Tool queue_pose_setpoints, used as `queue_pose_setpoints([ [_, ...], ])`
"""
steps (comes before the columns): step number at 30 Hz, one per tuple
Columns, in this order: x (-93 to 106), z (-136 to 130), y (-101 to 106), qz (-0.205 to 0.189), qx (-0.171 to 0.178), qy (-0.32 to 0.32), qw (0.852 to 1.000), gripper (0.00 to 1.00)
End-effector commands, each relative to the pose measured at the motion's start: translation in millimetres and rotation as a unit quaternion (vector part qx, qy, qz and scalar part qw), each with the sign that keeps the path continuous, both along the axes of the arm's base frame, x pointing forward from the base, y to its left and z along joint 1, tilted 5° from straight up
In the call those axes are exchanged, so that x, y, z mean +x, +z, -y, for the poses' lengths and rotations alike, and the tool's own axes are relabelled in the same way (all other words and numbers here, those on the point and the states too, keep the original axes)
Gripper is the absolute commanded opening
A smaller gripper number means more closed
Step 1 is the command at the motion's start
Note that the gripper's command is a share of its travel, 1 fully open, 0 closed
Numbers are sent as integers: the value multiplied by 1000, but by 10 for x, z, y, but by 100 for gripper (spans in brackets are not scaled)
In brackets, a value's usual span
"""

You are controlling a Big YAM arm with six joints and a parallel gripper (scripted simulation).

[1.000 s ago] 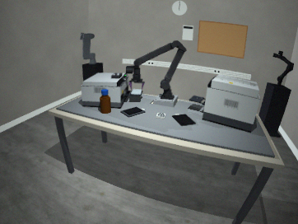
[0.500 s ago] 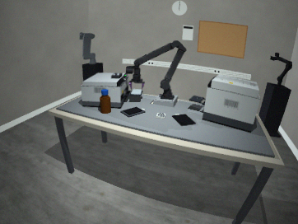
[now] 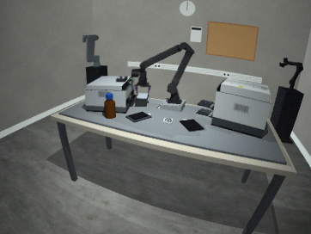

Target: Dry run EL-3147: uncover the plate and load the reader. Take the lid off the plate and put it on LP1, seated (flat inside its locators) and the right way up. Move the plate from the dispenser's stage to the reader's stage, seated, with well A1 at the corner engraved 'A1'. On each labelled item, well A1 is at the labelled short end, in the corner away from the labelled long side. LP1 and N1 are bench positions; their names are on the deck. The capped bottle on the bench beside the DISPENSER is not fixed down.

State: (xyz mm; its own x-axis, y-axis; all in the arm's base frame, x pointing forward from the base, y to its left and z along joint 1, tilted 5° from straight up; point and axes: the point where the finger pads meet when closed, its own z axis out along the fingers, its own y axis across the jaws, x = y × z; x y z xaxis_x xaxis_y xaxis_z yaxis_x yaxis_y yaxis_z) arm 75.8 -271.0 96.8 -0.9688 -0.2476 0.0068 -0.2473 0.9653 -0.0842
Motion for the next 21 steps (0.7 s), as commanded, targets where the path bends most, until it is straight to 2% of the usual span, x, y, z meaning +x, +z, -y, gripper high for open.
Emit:
queue_pose_setpoints([
  [1,11,51,65,2,1,-9,1000,100],
  [21,33,117,134,5,-8,-9,1000,100],
])
